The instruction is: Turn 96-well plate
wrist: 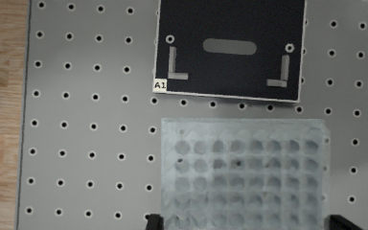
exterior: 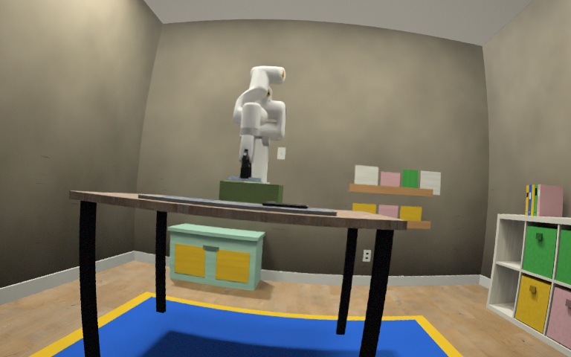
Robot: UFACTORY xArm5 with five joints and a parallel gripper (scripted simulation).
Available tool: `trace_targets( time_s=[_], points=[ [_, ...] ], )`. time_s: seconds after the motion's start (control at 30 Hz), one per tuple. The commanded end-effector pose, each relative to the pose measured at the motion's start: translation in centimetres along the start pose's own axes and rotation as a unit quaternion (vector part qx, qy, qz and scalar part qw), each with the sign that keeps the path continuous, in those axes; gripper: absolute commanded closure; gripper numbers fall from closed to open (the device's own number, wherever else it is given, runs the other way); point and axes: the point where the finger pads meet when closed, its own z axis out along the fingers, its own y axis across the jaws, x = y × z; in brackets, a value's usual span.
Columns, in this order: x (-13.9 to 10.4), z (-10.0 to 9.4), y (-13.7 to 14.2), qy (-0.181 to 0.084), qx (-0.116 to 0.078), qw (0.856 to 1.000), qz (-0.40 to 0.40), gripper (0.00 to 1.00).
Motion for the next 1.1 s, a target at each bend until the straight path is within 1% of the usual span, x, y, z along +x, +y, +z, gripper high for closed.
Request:
trace_targets(
  time_s=[0.0, 0.17, 0.23, 0.73, 0.8, 1.07],
  points=[
    [-1.5, -0.1, 0.1, -0.002, -0.002, 1.0, 0.0, 1.0],
    [-3.2, 0.0, 0.0, -0.002, -0.002, 1.0, 0.0, 1.0],
    [-3.2, 0.0, 0.0, -0.002, -0.002, 1.0, 0.0, 1.0],
    [-8.2, 0.1, -0.3, -0.002, -0.002, 1.0, 0.0, 1.0],
    [-8.2, 0.1, -0.3, -0.002, -0.002, 1.0, 0.0, 1.0],
    [-10.9, 0.2, -0.5, -0.002, -0.002, 1.0, 0.0, 1.0]
  ],
)
